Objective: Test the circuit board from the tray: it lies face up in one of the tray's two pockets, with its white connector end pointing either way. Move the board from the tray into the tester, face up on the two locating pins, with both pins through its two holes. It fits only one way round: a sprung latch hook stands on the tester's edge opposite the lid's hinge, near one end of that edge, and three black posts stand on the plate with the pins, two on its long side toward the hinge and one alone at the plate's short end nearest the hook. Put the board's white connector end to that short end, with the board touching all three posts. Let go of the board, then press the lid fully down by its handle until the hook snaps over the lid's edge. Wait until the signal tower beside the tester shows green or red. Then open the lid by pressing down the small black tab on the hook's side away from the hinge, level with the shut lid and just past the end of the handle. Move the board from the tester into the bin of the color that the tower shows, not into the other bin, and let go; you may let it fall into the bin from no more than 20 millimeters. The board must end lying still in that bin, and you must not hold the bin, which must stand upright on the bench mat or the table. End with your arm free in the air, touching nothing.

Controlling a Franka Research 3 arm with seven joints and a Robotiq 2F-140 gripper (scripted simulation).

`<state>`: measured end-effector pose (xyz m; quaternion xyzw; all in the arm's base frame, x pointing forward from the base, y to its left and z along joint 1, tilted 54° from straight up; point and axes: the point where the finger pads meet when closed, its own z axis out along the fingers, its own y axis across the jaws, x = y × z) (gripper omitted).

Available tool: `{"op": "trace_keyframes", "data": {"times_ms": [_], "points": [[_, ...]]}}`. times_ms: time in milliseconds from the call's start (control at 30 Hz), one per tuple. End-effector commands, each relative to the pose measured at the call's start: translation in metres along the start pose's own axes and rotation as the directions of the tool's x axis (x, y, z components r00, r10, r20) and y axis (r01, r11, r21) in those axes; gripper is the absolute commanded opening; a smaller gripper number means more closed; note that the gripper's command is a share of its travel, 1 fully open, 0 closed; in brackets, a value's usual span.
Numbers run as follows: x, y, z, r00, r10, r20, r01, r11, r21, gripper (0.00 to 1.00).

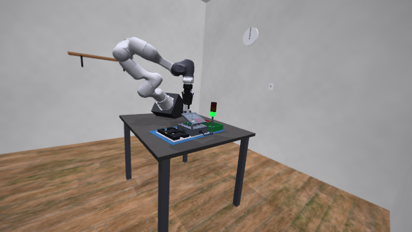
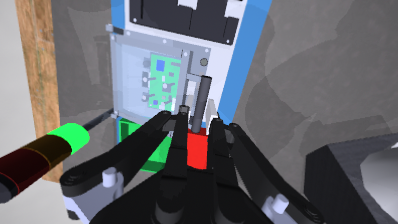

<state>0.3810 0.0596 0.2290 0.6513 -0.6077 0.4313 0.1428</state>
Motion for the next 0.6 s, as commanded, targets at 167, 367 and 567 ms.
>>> {"op": "trace_keyframes", "data": {"times_ms": [167, 367, 567], "points": [[0.0003, 0.0002, 0.0002, 1.000, -0.002, 0.000, 0.002, 1.000, 0.000, 0.16], [0.0006, 0.0010, 0.0031, 1.000, -0.002, 0.000, 0.002, 1.000, 0.000, 0.16], [0.0007, 0.0014, 0.0046, 1.000, -0.002, 0.000, 0.002, 1.000, 0.000, 0.16]]}}
